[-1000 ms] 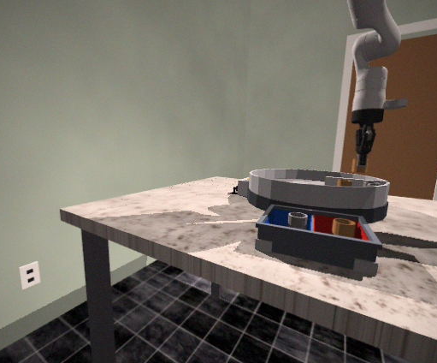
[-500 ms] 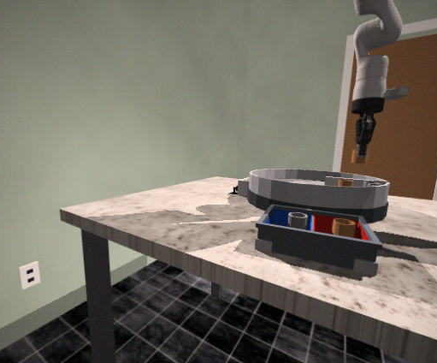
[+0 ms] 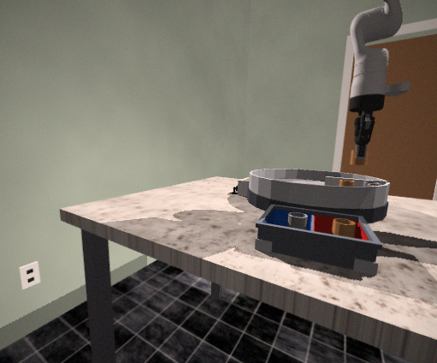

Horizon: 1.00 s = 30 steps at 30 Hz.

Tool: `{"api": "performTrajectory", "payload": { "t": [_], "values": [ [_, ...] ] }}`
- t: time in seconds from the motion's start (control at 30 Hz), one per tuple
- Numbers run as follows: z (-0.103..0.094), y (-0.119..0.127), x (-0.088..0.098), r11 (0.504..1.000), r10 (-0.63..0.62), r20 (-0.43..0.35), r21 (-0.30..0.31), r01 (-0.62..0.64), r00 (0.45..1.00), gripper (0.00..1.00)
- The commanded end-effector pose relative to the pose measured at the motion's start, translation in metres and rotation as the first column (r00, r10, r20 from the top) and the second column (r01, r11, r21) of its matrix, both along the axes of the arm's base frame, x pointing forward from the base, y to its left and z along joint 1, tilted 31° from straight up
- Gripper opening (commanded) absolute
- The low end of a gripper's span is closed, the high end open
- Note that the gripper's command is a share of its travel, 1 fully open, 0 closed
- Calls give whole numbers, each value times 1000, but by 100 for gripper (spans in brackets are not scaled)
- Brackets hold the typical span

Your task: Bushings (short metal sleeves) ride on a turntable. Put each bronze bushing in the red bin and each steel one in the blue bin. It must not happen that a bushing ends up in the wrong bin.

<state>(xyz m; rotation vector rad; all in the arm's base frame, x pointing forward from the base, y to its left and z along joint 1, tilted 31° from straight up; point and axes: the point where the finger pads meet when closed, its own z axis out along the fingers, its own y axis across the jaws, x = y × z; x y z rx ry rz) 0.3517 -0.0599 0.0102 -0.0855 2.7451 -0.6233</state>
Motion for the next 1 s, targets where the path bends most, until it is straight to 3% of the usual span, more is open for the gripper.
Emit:
{"api": "performTrajectory", "payload": {
  "t": [0.0,0.07,0.27,0.43,0.53,0.7,0.87,0.97],
  "values": [
    [-8,35,11,999,40,-1,5,-40,999,0],
    [-14,53,15,999,38,-1,5,-38,999,0],
    [-15,55,16,999,41,-1,6,-41,999,0],
    [-32,105,29,999,41,-1,6,-41,999,0],
    [-32,105,29,999,41,-1,6,-41,999,0],
    [-50,155,42,999,41,-1,6,-41,999,0],
    [-50,155,42,999,41,-1,6,-41,999,0],
    [-61,185,50,999,41,-1,6,-41,999,0]
  ]
}}
